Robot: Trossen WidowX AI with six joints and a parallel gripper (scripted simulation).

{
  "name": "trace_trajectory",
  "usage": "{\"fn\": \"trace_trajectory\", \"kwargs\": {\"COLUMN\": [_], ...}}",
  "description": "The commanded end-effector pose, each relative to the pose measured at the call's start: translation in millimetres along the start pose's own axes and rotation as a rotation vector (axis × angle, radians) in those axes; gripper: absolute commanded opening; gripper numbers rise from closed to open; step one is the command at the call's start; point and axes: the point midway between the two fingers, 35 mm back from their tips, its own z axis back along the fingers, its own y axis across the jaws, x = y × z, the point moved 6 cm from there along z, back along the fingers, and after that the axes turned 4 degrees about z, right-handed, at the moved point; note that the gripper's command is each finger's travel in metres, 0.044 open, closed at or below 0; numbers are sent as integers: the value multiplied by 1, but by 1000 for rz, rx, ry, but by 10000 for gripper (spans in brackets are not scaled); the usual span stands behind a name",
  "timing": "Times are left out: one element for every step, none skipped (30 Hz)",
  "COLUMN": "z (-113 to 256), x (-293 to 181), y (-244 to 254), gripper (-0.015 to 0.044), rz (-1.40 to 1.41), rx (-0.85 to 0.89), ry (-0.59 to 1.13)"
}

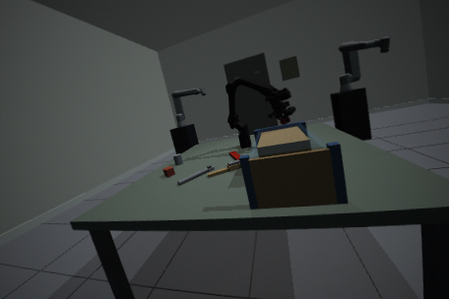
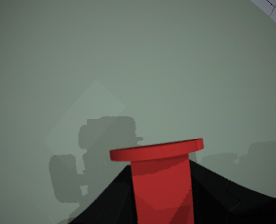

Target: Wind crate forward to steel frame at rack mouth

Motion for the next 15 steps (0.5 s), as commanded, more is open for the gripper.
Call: {"fn": "trace_trajectory", "kwargs": {"z": [-2, -2, -2, -2, -2, -1, -1, -1, -1, -1, 0, 0, 0, 0, 1], "x": [-3, -3, -3, -3, -4, -4, -5, -5, -5, -6, -6, -6, -7, -7, -8], "y": [12, 13, 15, 15, 17, 18, 19, 20, 22, 23, 24, 25, 26, 27, 29], "gripper": [0, 0, 0, 0, 0, 0, 0, 0, 0, 0, 0, 0, 0, 0, 0], "rz": [-7, -7, -7, -7, -7, -7, -7, -7, -7, -7, -7, -7, -7, -7, -7], "rx": [31, 31, 31, 31, 32, 32, 32, 32, 32, 32, 32, 32, 32, 32, 32], "ry": [10, 10, 10, 10, 10, 10, 10, 10, 10, 10, 10, 10, 10, 10, 10]}}
